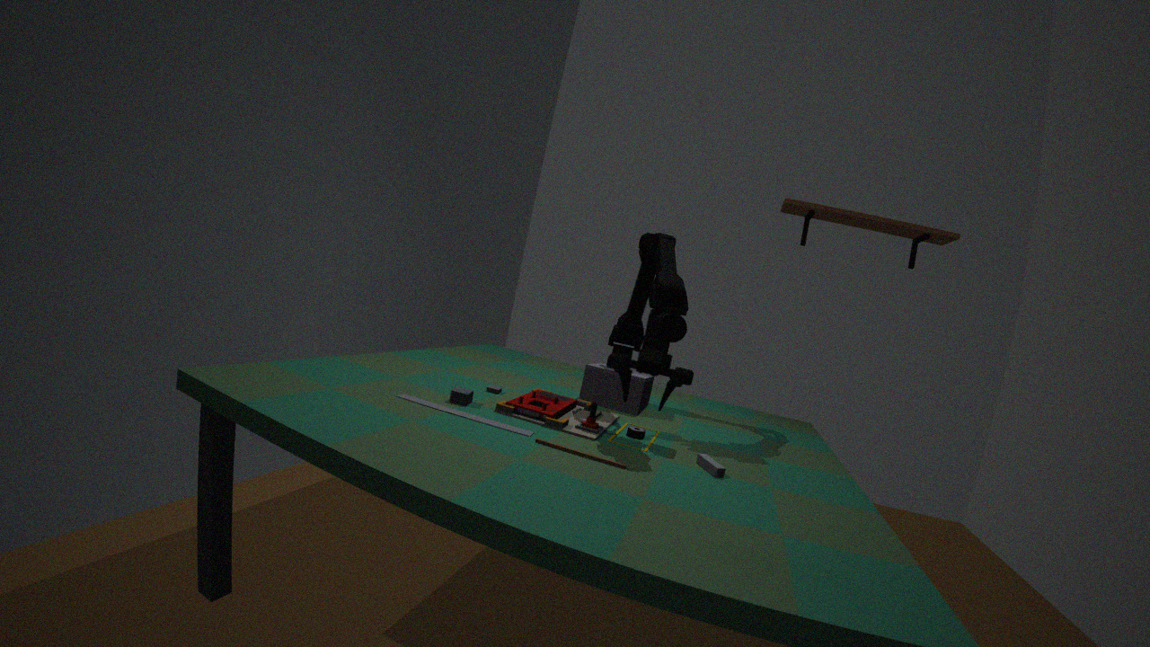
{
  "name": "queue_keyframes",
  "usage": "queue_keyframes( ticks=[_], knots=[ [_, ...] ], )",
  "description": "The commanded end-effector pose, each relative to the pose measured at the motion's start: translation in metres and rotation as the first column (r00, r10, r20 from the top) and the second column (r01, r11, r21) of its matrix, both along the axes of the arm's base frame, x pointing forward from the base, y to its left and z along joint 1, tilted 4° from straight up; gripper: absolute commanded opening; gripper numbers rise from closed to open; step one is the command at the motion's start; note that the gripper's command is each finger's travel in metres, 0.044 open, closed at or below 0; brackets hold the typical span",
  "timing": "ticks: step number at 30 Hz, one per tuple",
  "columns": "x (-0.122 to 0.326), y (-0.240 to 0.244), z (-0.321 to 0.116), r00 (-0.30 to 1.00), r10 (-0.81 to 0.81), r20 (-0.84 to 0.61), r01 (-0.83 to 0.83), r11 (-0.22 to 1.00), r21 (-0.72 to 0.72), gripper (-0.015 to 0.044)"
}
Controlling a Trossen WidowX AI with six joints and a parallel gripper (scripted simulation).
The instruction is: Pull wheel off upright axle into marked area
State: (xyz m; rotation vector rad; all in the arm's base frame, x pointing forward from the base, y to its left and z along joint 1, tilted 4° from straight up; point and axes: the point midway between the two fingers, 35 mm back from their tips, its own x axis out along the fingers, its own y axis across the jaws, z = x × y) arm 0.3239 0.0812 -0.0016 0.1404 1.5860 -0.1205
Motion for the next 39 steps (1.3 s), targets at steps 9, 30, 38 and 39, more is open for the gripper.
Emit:
queue_keyframes(
  ticks=[9,30,38,39],
  knots=[
    [-0.079,-0.021,0.045,1.0,-0.002,-0.024,0.002,1.0,-0.002,0.044],
    [-0.083,-0.022,0.047,1.0,-0.001,-0.025,0.001,1.0,-0.002,0.044],
    [-0.083,-0.022,0.047,1.0,-0.001,-0.025,0.001,1.0,-0.002,0.044],
    [-0.083,-0.022,0.047,1.0,-0.001,-0.025,0.001,1.0,-0.002,0.044]
  ],
)
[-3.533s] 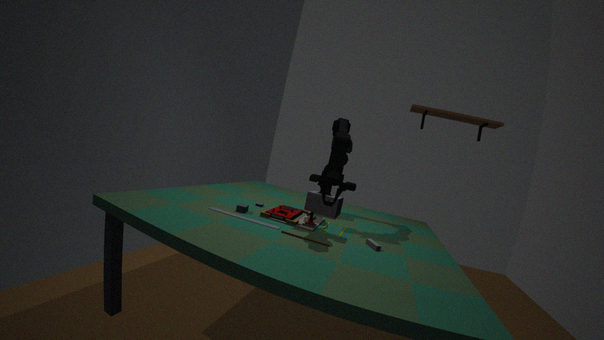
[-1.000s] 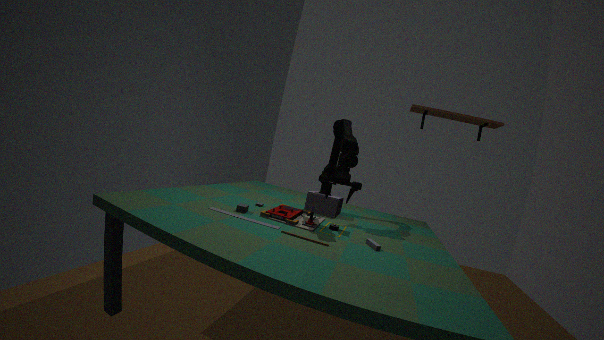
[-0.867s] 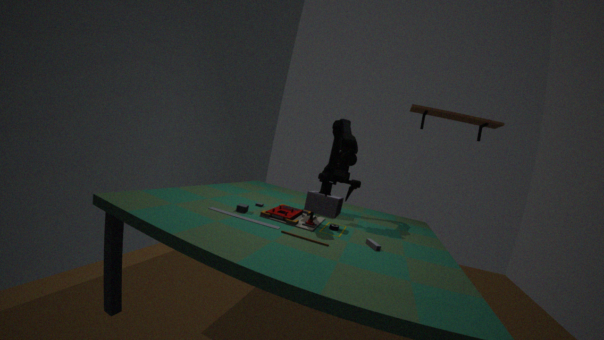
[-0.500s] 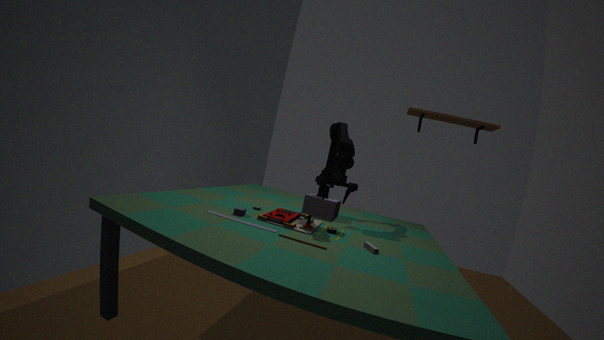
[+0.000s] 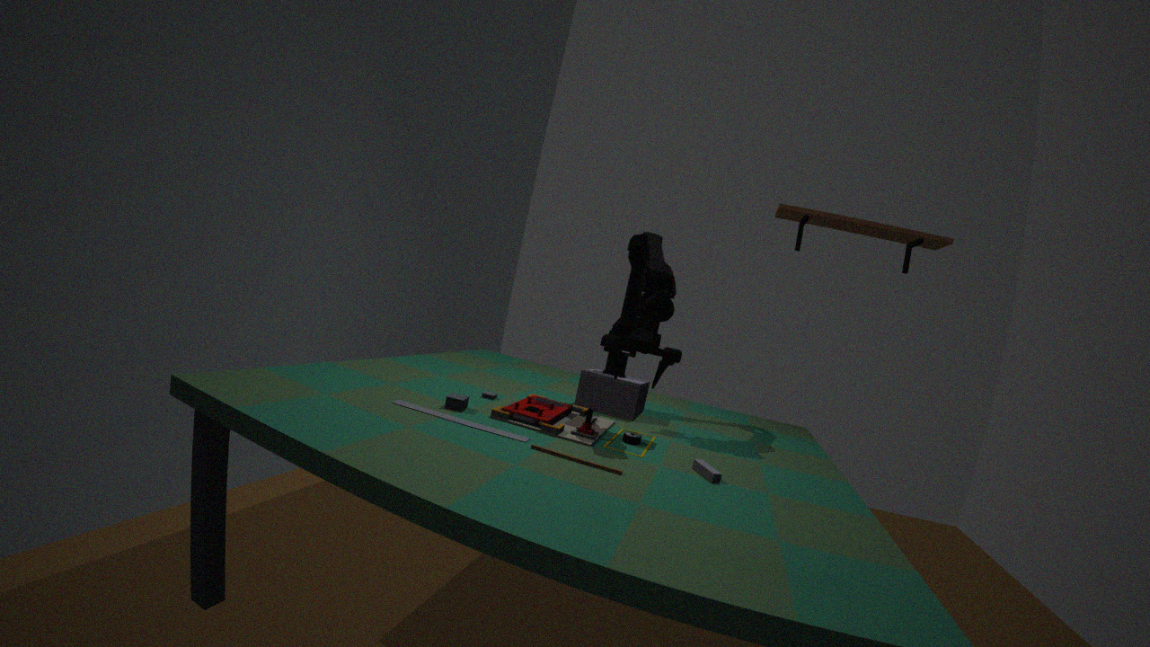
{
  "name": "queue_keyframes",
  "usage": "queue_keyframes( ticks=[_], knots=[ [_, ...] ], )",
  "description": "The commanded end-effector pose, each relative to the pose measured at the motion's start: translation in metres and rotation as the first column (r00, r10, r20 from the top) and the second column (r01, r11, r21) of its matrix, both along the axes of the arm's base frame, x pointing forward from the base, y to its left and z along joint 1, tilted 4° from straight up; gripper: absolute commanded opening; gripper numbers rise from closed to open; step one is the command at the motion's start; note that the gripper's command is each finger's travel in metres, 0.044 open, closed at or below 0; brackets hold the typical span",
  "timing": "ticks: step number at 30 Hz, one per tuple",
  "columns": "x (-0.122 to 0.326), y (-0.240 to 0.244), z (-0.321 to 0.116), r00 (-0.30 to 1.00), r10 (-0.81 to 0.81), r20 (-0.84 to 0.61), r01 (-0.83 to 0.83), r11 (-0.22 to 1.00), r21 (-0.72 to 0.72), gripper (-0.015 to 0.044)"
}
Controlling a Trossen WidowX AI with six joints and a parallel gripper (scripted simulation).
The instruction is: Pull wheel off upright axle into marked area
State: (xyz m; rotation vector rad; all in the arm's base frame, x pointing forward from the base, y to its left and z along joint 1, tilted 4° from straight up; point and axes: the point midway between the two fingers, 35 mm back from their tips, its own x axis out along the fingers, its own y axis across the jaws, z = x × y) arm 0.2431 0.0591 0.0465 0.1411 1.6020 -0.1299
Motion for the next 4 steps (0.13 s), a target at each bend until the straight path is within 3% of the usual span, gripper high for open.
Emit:
queue_keyframes(
  ticks=[1,4],
  knots=[
    [-0.0024,-0.0001,-0.0012,1.0,0.005,-0.008,-0.005,1.0,0.003,0.044],
    [-0.0024,-0.0001,-0.0012,1.0,0.005,-0.008,-0.005,1.0,0.003,0.044]
  ],
)
